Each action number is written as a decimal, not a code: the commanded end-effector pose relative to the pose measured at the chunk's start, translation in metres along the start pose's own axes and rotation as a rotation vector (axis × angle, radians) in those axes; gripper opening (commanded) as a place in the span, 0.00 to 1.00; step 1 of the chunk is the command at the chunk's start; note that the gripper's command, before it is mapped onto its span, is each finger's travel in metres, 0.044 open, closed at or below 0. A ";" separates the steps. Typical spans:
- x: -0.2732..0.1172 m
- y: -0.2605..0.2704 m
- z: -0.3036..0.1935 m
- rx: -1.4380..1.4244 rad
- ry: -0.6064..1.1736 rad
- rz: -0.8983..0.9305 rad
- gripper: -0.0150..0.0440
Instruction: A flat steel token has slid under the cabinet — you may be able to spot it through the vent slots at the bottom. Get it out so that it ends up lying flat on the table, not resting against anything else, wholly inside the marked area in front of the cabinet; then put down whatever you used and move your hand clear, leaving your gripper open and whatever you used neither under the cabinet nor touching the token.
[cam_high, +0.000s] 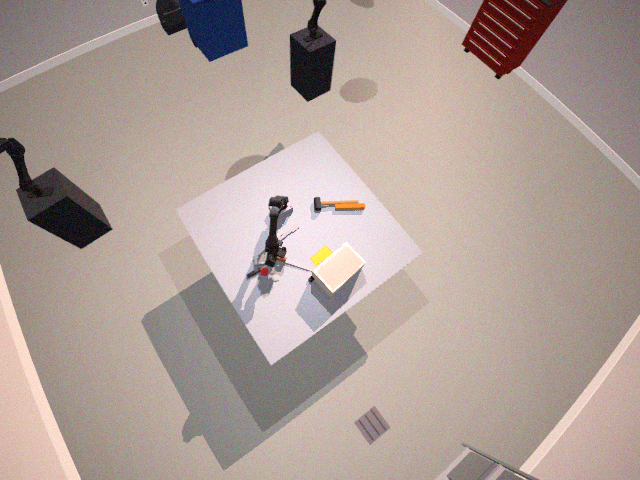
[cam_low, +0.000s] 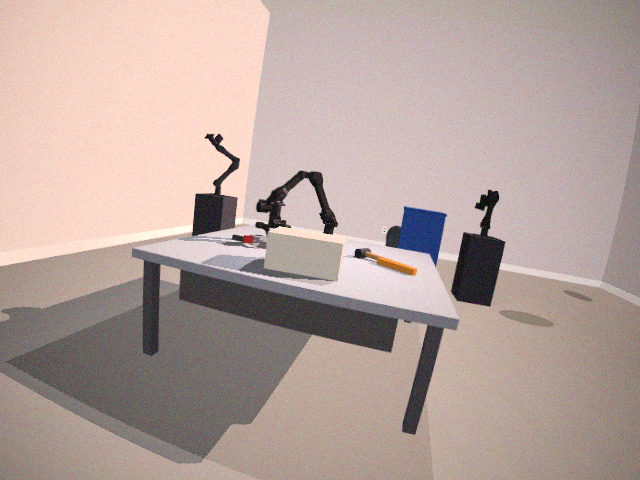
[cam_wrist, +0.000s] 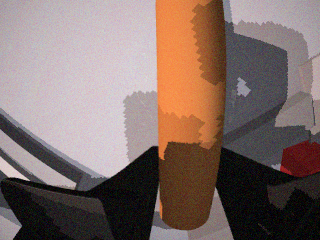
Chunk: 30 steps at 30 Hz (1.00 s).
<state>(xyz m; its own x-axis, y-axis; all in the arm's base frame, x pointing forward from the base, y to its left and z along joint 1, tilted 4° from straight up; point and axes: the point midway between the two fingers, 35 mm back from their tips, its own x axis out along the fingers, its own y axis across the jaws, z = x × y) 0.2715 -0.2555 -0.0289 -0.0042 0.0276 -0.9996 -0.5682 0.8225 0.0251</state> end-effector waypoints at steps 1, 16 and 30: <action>0.000 0.000 0.000 0.000 0.000 0.000 0.34; -0.001 0.000 0.000 0.000 0.005 0.009 0.71; 0.003 -0.001 0.000 -0.001 0.005 0.009 0.71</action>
<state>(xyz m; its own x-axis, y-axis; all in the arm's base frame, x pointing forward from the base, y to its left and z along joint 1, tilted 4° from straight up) 0.2730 -0.2555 -0.0281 -0.0087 0.0319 -0.9995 -0.5699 0.8211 0.0312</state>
